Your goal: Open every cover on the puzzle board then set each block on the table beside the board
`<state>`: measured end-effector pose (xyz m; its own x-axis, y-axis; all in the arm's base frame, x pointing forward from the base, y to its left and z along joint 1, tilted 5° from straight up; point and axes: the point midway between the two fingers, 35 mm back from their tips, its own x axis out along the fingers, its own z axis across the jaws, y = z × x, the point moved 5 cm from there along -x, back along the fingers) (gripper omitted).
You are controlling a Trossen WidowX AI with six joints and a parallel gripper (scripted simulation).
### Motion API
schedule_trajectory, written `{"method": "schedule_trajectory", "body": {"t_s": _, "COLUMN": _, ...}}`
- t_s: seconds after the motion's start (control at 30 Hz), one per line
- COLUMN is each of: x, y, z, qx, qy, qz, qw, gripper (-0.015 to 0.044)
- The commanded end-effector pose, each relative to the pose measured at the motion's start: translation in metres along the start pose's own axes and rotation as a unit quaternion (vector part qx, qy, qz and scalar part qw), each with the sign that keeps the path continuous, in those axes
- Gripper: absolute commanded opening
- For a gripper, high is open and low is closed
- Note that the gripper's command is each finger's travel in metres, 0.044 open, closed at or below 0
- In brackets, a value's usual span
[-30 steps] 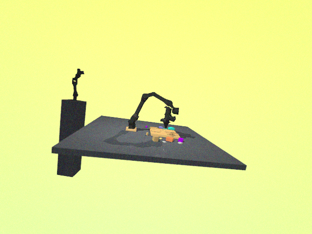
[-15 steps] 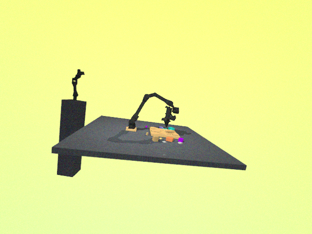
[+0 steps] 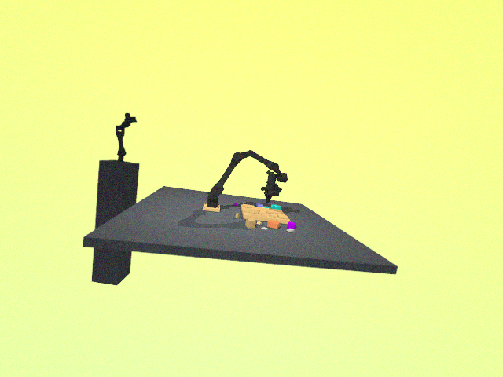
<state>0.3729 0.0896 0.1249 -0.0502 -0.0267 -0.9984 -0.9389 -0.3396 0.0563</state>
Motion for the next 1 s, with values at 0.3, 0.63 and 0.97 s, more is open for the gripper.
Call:
{"method": "schedule_trajectory", "body": {"t_s": 0.3, "x": -0.002, "y": -0.012, "z": 0.051, "qx": -0.376, "qy": -0.003, "qz": -0.006, "qw": 0.927, "gripper": 0.0}}
{"method": "schedule_trajectory", "body": {"t_s": 0.63, "x": 0.002, "y": -0.013, "z": 0.049, "qx": -0.376, "qy": -0.003, "qz": -0.006, "qw": 0.927, "gripper": 0.0}}
{"method": "schedule_trajectory", "body": {"t_s": 0.97, "x": 0.045, "y": -0.013, "z": 0.051, "qx": -0.376, "qy": -0.003, "qz": -0.006, "qw": 0.927, "gripper": 0.0}}
